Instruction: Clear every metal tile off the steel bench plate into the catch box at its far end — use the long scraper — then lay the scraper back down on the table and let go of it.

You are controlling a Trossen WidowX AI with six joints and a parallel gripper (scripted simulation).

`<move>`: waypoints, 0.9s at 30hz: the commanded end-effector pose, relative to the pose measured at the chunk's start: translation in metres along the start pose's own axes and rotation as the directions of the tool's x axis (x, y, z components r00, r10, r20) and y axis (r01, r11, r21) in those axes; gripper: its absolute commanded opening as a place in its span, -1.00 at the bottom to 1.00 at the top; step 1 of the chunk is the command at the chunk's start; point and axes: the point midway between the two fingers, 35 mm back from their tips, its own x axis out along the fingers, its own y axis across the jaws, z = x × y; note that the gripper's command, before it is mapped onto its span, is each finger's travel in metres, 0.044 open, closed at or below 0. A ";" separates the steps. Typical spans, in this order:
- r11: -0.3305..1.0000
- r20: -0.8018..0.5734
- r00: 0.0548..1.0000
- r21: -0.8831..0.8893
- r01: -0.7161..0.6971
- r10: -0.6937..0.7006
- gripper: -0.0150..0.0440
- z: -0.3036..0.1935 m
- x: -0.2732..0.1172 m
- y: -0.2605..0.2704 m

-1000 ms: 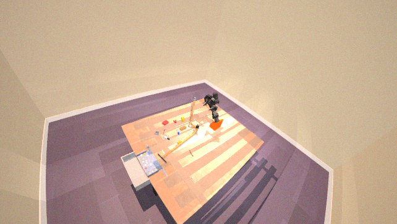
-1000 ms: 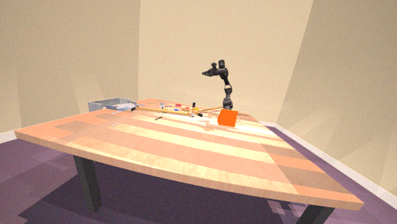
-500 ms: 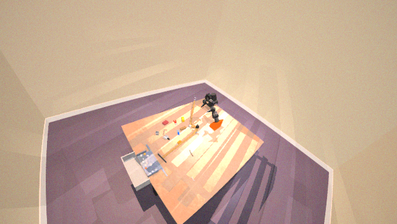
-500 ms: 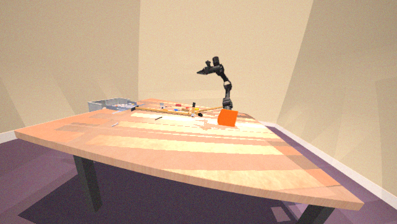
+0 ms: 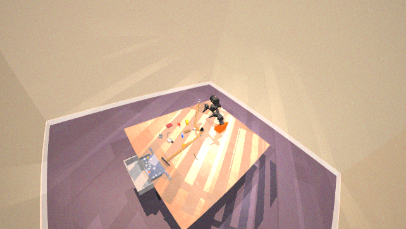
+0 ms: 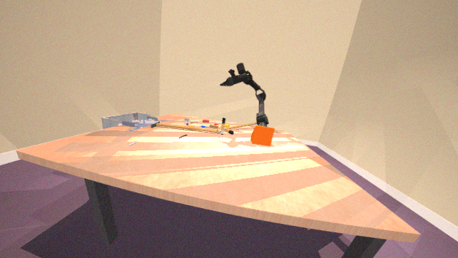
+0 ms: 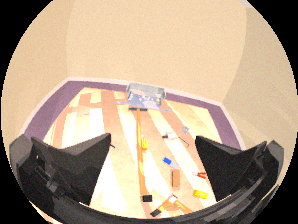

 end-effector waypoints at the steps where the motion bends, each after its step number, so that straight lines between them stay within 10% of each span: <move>1: 1.000 -0.036 0.999 -0.002 -0.002 0.002 1.00 0.001 0.017 0.002; 27: 1.000 -0.250 0.968 -0.017 -0.023 0.018 1.00 -0.014 0.123 0.013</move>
